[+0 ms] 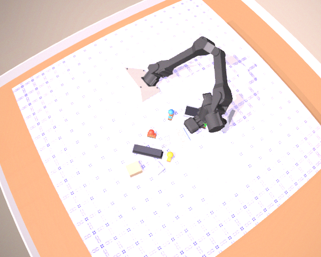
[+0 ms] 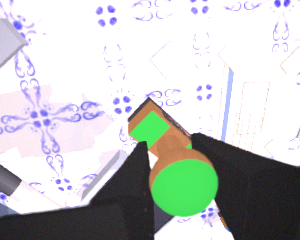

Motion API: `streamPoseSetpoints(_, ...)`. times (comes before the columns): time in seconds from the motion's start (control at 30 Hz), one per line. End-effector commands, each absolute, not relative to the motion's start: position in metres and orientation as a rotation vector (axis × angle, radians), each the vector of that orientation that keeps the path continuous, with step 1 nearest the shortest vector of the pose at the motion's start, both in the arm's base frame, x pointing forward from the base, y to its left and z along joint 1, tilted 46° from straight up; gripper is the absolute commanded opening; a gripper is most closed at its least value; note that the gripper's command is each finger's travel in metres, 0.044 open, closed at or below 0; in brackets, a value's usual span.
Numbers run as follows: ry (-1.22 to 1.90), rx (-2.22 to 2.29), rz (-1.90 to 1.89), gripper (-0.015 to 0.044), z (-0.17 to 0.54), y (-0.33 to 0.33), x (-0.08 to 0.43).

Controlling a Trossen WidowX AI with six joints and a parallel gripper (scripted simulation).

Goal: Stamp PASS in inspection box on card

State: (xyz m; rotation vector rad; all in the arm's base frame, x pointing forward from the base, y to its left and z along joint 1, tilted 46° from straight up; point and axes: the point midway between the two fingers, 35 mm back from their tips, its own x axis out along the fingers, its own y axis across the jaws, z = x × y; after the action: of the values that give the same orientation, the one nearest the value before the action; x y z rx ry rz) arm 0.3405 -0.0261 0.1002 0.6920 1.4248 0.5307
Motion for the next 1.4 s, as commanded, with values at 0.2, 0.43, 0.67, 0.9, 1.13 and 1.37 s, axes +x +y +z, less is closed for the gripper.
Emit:
streamPoseSetpoints(0.2, 1.423, 0.684, 0.531, 0.0000, 0.104, -0.030, 0.341)
streamPoseSetpoints(0.43, 1.423, 0.684, 0.531, 0.0000, 0.106, -0.033, 0.340)
streamPoseSetpoints(0.67, 1.423, 0.684, 0.531, 0.0000, 0.109, -0.035, 0.339)
streamPoseSetpoints(0.9, 1.423, 0.684, 0.531, 0.0000, 0.113, -0.034, 0.329)
streamPoseSetpoints(1.13, 1.425, 0.686, 0.531, 0.0000, 0.121, -0.026, 0.301)
streamPoseSetpoints(1.37, 1.427, 0.687, 0.531, 0.0000, 0.126, -0.017, 0.272)
